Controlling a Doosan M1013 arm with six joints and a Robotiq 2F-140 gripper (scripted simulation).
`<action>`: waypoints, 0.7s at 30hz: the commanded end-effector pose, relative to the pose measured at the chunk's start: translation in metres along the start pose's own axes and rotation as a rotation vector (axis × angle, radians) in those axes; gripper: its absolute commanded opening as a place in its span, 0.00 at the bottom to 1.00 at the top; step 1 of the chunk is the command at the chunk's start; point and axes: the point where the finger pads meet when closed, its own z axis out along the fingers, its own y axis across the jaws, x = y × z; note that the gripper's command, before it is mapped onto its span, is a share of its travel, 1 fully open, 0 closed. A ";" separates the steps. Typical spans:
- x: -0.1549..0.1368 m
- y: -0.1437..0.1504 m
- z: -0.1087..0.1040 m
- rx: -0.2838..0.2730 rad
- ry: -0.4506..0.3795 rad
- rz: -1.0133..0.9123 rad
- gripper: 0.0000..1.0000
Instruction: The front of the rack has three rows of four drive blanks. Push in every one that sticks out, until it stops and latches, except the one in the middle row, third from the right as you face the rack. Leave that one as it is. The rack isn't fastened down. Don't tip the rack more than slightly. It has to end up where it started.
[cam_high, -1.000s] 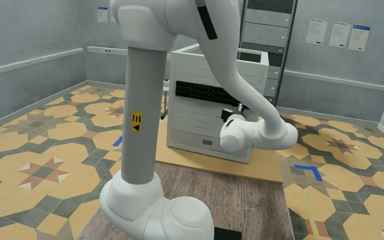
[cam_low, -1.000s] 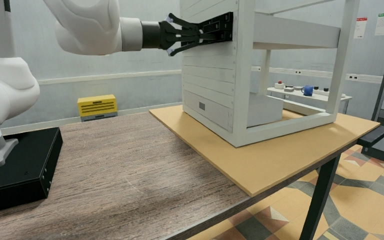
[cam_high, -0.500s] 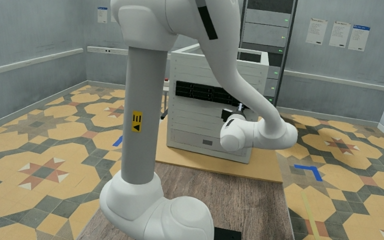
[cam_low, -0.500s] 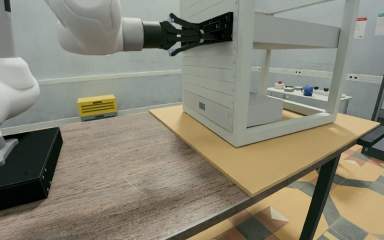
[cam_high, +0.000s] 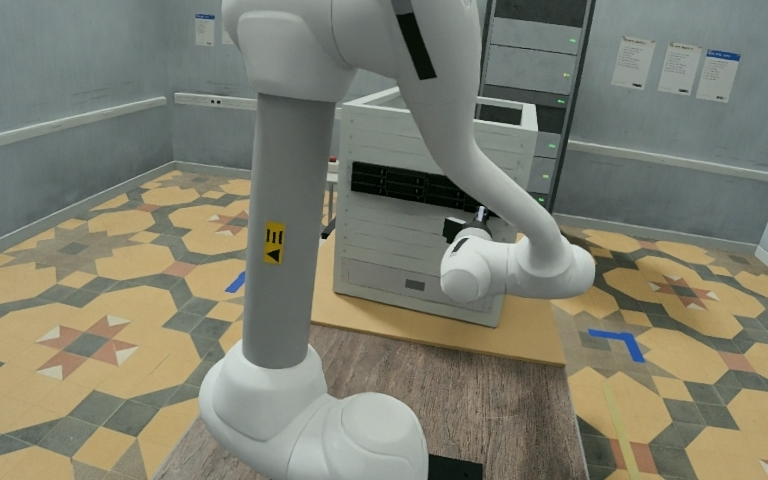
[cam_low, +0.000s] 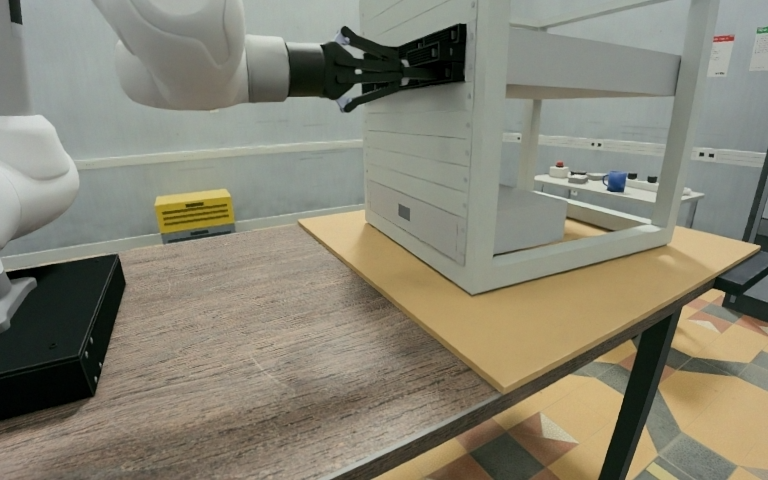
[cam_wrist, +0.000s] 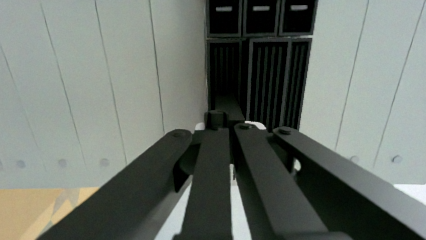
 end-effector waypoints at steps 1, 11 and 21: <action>0.000 0.001 0.002 -0.001 0.000 0.000 0.10; 0.000 0.001 0.003 -0.001 0.000 0.000 0.10; 0.000 0.001 0.006 -0.001 0.000 0.000 0.10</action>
